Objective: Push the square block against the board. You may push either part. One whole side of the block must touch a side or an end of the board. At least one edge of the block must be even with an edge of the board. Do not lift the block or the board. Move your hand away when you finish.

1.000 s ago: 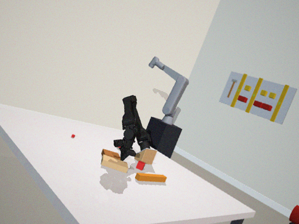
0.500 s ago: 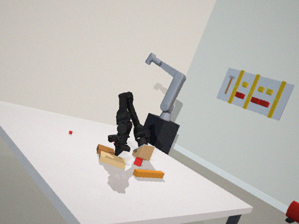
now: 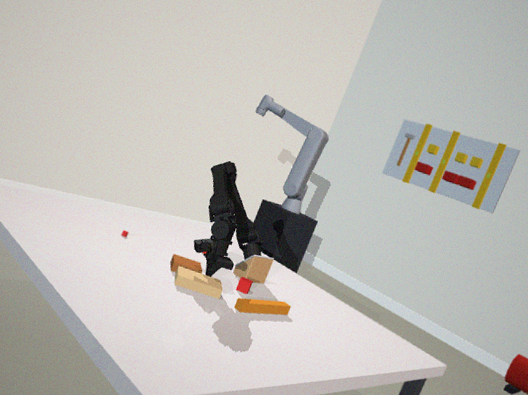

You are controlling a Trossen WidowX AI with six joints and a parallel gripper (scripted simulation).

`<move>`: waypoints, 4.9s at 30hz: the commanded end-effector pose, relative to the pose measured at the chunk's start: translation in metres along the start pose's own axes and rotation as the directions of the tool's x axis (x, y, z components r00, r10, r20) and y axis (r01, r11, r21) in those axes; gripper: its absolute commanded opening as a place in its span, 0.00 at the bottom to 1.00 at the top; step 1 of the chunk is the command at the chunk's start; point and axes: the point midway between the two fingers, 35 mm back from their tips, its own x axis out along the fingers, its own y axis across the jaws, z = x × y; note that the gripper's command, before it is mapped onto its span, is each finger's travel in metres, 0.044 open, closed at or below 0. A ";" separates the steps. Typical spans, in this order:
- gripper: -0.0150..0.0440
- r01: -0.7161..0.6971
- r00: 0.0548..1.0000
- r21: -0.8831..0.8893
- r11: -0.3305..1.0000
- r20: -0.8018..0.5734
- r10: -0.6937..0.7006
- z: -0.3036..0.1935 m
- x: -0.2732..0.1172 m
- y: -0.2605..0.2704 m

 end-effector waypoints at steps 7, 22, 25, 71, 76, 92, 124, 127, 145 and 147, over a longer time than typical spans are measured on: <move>0.25 0.002 1.000 0.001 1.000 -0.008 -0.002 -0.018 0.002 0.001; 0.25 0.002 1.000 0.001 1.000 -0.007 -0.002 -0.029 -0.040 0.002; 0.25 0.003 1.000 0.001 1.000 -0.009 -0.003 -0.030 -0.053 0.001; 0.25 0.011 1.000 0.235 0.972 -0.002 -0.011 0.119 0.002 -0.099; 0.25 0.011 1.000 0.235 0.972 -0.003 -0.010 0.112 0.002 -0.096; 0.25 0.010 1.000 0.235 0.972 -0.003 -0.010 0.109 0.002 -0.094; 0.25 0.010 1.000 0.236 0.972 -0.002 -0.010 0.147 -0.052 -0.102; 0.25 0.010 1.000 0.236 0.972 -0.002 -0.010 0.147 -0.052 -0.102; 0.25 0.011 1.000 0.278 0.960 -0.002 -0.010 0.127 0.003 -0.066; 0.25 0.011 1.000 0.278 0.960 -0.002 -0.010 0.127 0.003 -0.066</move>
